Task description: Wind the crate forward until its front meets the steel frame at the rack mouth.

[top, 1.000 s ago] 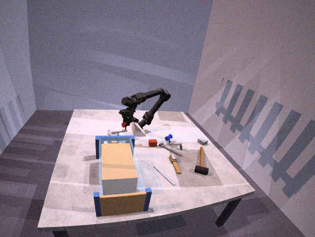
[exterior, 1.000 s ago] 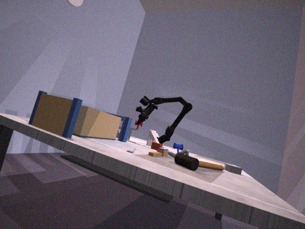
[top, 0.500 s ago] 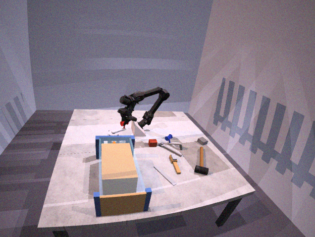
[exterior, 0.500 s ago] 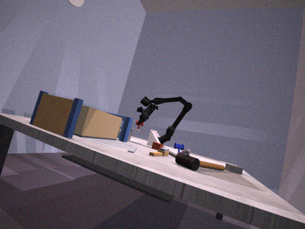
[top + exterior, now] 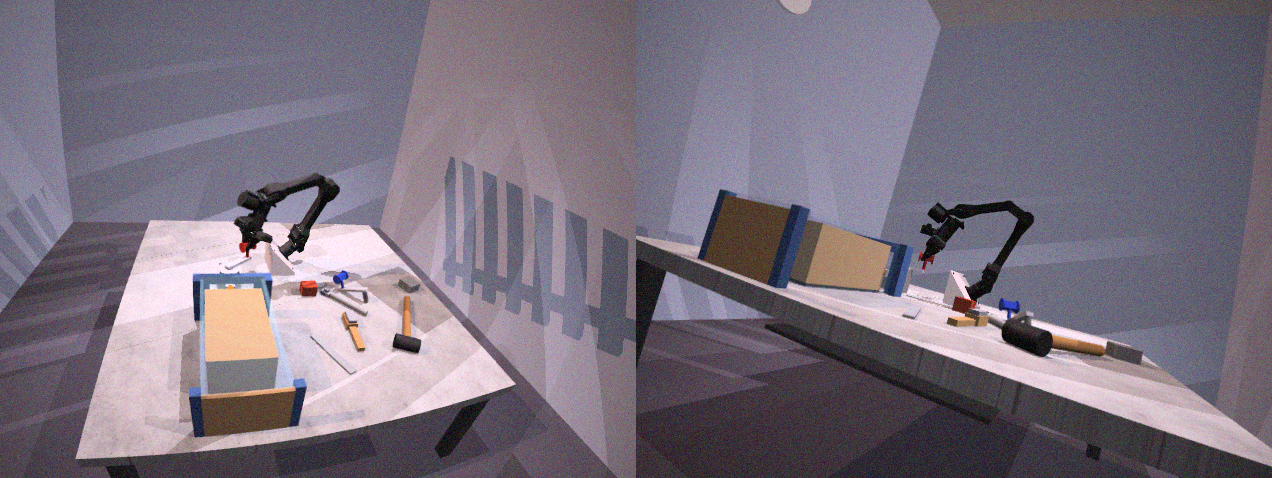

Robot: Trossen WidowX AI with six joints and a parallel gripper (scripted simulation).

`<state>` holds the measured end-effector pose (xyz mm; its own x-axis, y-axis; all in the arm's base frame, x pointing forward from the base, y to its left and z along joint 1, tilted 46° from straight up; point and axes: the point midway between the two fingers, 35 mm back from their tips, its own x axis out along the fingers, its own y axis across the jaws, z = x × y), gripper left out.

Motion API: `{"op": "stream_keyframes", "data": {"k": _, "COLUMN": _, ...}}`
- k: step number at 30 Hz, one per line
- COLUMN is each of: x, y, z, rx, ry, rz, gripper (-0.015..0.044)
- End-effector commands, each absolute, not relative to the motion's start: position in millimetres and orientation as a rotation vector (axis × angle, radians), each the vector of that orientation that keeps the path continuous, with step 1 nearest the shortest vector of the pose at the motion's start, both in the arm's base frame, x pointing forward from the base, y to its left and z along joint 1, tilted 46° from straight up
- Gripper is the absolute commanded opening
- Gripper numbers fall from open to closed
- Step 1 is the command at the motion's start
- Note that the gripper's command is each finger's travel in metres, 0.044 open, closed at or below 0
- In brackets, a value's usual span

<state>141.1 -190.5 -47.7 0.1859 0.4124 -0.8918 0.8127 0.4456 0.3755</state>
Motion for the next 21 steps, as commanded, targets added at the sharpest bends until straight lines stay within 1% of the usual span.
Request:
{"op": "stream_keyframes", "data": {"k": 1, "x": 131, "y": -197, "z": -57, "rx": 1.138, "ry": 1.461, "rz": -0.422, "gripper": 0.0}}
{"op": "stream_keyframes", "data": {"k": 21, "x": 118, "y": -216, "z": -73, "rx": 1.137, "ry": 1.461, "rz": -0.424, "gripper": 0.0}}
